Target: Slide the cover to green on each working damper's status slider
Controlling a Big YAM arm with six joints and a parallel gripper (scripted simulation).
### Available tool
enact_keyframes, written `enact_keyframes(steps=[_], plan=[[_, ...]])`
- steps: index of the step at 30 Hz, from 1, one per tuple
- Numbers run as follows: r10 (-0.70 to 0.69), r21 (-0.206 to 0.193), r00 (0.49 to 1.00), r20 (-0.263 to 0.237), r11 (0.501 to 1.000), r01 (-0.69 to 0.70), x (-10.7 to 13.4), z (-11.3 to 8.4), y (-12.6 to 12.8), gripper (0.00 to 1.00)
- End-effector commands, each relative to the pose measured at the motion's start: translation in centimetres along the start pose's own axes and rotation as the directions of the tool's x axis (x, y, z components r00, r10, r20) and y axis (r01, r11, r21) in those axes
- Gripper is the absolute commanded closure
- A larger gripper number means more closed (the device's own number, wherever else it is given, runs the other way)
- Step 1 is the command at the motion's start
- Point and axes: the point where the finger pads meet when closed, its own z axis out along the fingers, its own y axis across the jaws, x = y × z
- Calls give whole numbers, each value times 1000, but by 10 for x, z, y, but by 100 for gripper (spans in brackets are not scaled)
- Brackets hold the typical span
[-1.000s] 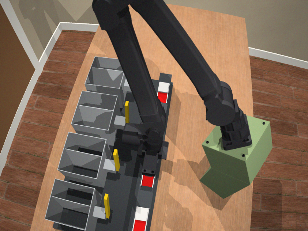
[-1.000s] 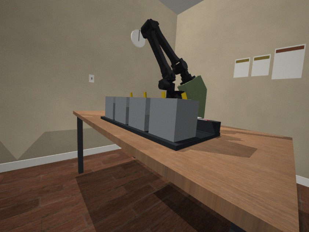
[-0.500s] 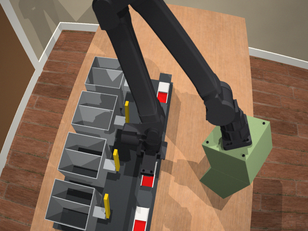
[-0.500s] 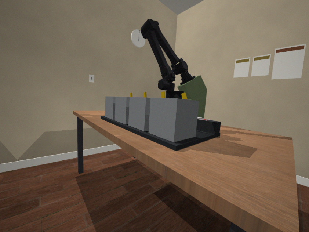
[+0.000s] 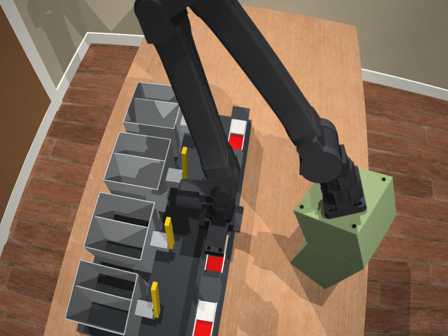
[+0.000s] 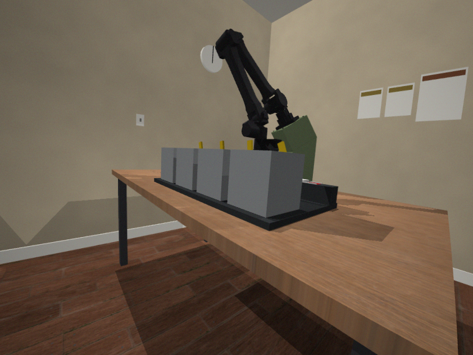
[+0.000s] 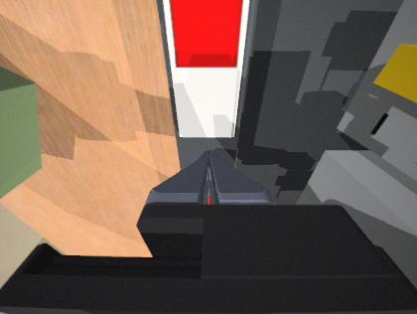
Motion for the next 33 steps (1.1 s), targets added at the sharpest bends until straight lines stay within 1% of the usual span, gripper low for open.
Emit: enact_keyframes(steps=[1,25,30,33], plan=[[-11,-19,1000,5,1000,11,-4,3,3,100],[-11,-19,1000,6,1000,11,-5,3,4,100],[-4,-5,1000,5,1000,4,-5,3,1,100],[-2,-4,1000,5,1000,2,-4,3,2,100]])
